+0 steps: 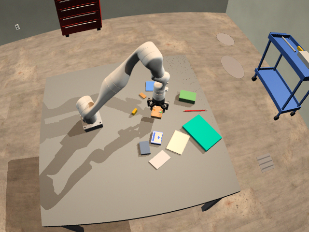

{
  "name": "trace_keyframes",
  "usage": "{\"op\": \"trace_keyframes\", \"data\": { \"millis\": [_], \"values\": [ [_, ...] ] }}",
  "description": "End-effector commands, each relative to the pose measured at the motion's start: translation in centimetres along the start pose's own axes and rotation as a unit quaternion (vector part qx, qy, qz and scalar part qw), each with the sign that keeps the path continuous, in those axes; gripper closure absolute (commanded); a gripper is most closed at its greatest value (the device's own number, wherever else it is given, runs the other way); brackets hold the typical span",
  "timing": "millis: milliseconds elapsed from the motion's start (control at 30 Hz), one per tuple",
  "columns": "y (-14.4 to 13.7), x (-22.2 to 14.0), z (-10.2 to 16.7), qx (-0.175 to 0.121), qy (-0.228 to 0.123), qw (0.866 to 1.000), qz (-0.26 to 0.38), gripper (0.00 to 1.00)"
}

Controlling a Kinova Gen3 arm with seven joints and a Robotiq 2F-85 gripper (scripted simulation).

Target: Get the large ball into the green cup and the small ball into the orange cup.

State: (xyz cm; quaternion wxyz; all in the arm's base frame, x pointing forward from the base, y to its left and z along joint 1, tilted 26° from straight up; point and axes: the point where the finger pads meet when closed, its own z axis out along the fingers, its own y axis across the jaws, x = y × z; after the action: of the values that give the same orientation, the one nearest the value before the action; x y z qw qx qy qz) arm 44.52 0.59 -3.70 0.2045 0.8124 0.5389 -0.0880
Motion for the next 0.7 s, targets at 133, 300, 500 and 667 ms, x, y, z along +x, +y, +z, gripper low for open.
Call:
{"op": "trace_keyframes", "data": {
  "millis": [133, 300, 500, 667],
  "values": [
    [-0.13, 0.11, -0.07, -0.015, 0.005, 1.000, -0.002, 0.27],
    [-0.09, 0.13, -0.07, -0.005, 0.000, 1.000, -0.002, 0.27],
    [-0.07, 0.13, -0.07, -0.001, -0.001, 1.000, -0.002, 0.27],
    [-0.05, 0.11, -0.07, 0.006, 0.004, 1.000, -0.002, 0.27]
  ]
}}
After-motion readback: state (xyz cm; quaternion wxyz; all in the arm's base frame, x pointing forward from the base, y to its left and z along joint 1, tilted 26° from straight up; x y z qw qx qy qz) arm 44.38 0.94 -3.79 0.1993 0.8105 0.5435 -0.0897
